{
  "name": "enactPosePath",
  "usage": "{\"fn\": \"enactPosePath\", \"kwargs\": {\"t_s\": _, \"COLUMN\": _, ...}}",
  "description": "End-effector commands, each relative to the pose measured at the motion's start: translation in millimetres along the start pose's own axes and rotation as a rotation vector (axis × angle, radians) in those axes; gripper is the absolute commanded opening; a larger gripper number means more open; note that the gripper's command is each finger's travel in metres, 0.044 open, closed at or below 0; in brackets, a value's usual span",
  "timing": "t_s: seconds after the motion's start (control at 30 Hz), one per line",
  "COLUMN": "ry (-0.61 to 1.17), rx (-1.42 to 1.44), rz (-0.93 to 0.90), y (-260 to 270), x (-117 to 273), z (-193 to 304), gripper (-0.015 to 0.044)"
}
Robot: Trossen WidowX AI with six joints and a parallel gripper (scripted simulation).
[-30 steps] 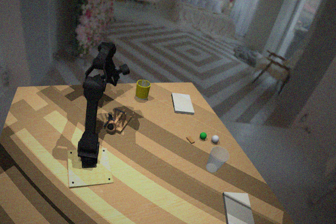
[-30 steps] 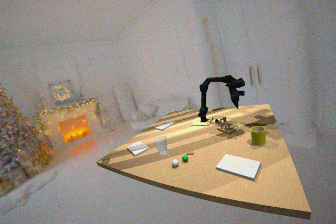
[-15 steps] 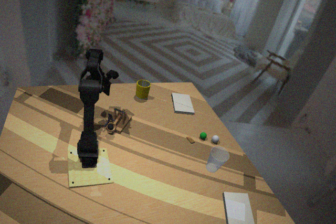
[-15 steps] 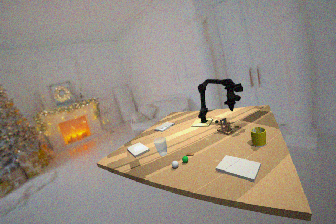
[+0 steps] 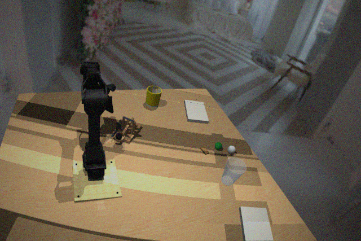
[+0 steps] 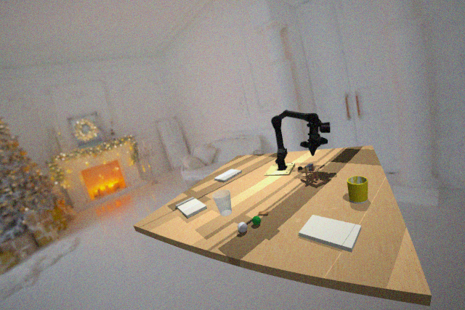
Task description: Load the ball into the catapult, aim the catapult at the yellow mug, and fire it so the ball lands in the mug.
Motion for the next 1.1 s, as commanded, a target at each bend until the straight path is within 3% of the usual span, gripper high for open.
{"fn": "enactPosePath", "kwargs": {"t_s": 0.0, "ry": 0.055, "rx": 0.134, "rz": 0.004, "y": 18.1, "x": -1.2, "z": -3.3, "gripper": 0.0000}}
{"fn": "enactPosePath", "kwargs": {"t_s": 0.33, "ry": 0.177, "rx": 0.432, "rz": 0.005, "y": 53.8, "x": -7.1, "z": -10.2, "gripper": 0.0000}}
{"fn": "enactPosePath", "kwargs": {"t_s": 1.07, "ry": 0.180, "rx": 0.438, "rz": 0.005, "y": 54.1, "x": -27.2, "z": -26.1, "gripper": 0.0000}}
Point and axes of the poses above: the point midway between the two fingers, 35 mm back from their tips, its own x axis back along the fingers, its own y axis across the jaws, z = x × y, the point moved 7 cm from there along x, back along the fingers, and after that the axes turned 12 degrees about x, right-handed, at the moved point
